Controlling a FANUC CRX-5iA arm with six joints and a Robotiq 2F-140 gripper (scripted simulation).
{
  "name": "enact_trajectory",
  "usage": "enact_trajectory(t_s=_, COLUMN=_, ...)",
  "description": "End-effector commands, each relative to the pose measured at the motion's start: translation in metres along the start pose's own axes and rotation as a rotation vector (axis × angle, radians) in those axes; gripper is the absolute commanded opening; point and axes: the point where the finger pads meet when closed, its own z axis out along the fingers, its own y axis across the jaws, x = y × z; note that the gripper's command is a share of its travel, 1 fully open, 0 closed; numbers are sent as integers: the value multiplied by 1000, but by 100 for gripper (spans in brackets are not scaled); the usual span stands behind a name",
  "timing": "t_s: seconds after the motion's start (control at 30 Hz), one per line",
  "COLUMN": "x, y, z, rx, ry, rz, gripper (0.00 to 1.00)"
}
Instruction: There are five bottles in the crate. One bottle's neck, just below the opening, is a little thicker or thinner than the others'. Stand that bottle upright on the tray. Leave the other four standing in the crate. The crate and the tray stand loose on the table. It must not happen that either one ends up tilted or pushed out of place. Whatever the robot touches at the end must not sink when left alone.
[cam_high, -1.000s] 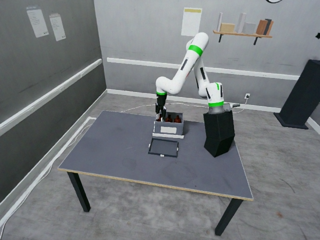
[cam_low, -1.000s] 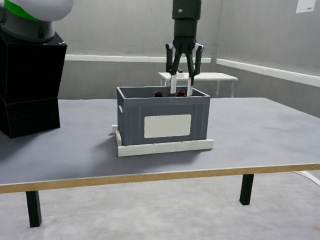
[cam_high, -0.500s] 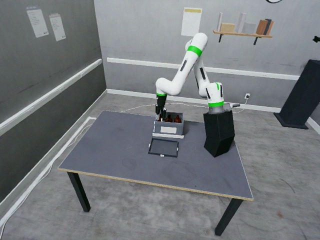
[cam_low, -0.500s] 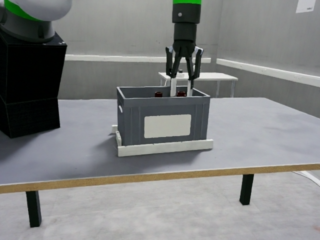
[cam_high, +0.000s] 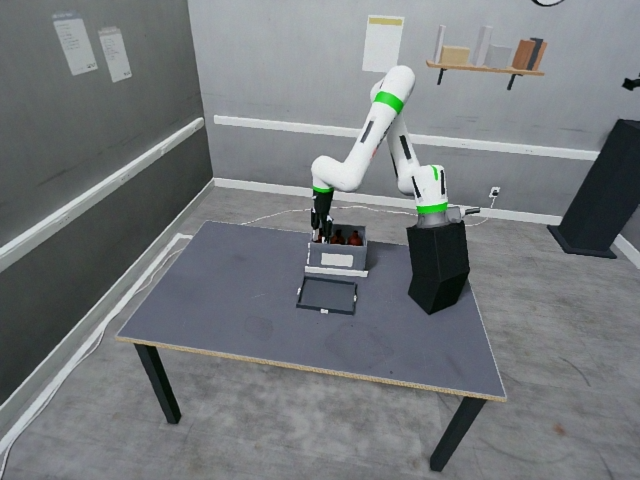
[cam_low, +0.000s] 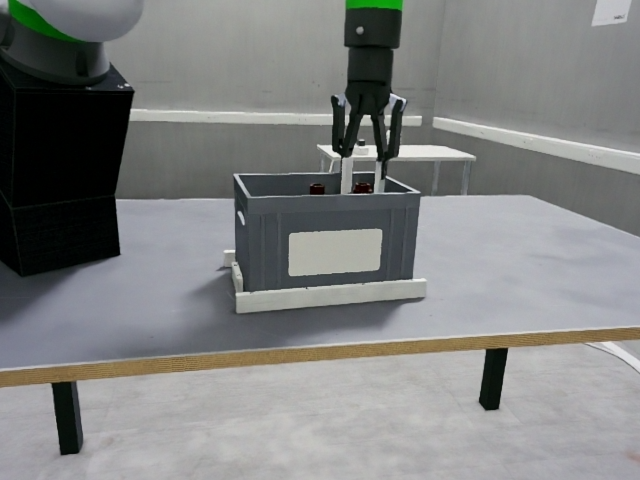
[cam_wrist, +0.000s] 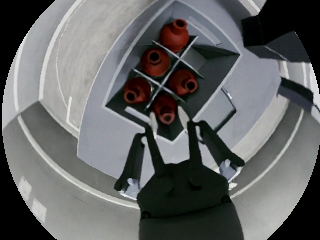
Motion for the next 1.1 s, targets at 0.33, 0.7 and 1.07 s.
enact_trajectory(t_s=0.33, x=-1, y=0, z=-1, rx=1, ry=-1, rz=0, gripper=44)
enact_trajectory(t_s=0.7, x=-1, y=0, z=-1, rx=1, ry=-1, rz=0, gripper=44)
enact_trajectory(t_s=1.07, x=-1, y=0, z=-1, rx=1, ry=-1, rz=0, gripper=10)
